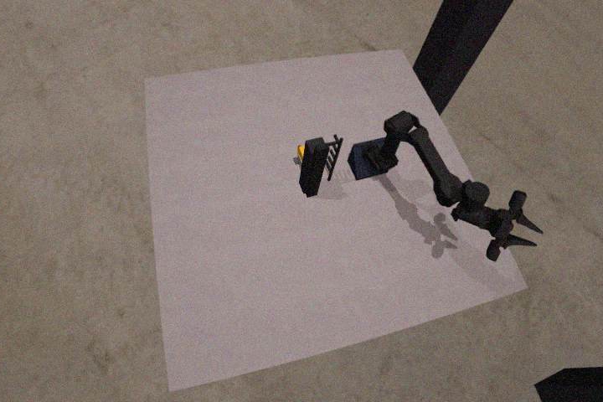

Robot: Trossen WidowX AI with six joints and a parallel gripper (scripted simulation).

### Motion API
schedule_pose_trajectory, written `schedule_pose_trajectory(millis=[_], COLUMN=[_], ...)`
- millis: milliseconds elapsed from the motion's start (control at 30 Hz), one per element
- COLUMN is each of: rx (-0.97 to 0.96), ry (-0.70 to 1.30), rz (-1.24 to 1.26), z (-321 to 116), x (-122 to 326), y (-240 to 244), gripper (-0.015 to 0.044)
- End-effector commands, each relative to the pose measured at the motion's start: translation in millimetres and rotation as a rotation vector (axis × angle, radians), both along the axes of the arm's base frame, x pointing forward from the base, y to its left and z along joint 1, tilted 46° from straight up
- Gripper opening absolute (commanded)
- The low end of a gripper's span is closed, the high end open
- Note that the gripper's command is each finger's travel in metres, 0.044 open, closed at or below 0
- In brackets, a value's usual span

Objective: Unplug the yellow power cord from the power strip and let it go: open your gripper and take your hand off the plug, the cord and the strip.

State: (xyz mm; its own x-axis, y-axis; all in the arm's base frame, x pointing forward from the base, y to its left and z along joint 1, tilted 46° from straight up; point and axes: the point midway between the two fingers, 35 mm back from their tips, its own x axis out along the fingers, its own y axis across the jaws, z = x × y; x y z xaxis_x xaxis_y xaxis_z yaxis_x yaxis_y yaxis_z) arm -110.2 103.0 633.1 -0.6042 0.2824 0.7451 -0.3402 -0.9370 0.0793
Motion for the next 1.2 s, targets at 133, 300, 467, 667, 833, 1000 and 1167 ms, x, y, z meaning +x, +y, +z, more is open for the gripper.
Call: schedule_pose_trajectory(millis=[133, 300, 467, 667, 833, 1000, 1167], rx=[-0.222, -0.390, -0.579, -0.814, -1.012, -1.205, -1.391], ry=[-0.029, -0.039, -0.028, 0.025, 0.107, 0.222, 0.373], rz=[-0.331, -0.510, -0.666, -0.837, -0.962, -1.066, -1.144], z=[-30.8, -61.4, -100.6, -155.1, -205.2, -257.8, -311.3], x=[33.3, 75.4, 132.8, 217.2, 293.0, 366.4, 431.5], y=[105.6, 165.4, 213.7, 246.6, 250.2, 232.1, 194.3], gripper=[0.0160, 0.0160, 0.0160, 0.0160, 0.0160, 0.0160, 0.0160])
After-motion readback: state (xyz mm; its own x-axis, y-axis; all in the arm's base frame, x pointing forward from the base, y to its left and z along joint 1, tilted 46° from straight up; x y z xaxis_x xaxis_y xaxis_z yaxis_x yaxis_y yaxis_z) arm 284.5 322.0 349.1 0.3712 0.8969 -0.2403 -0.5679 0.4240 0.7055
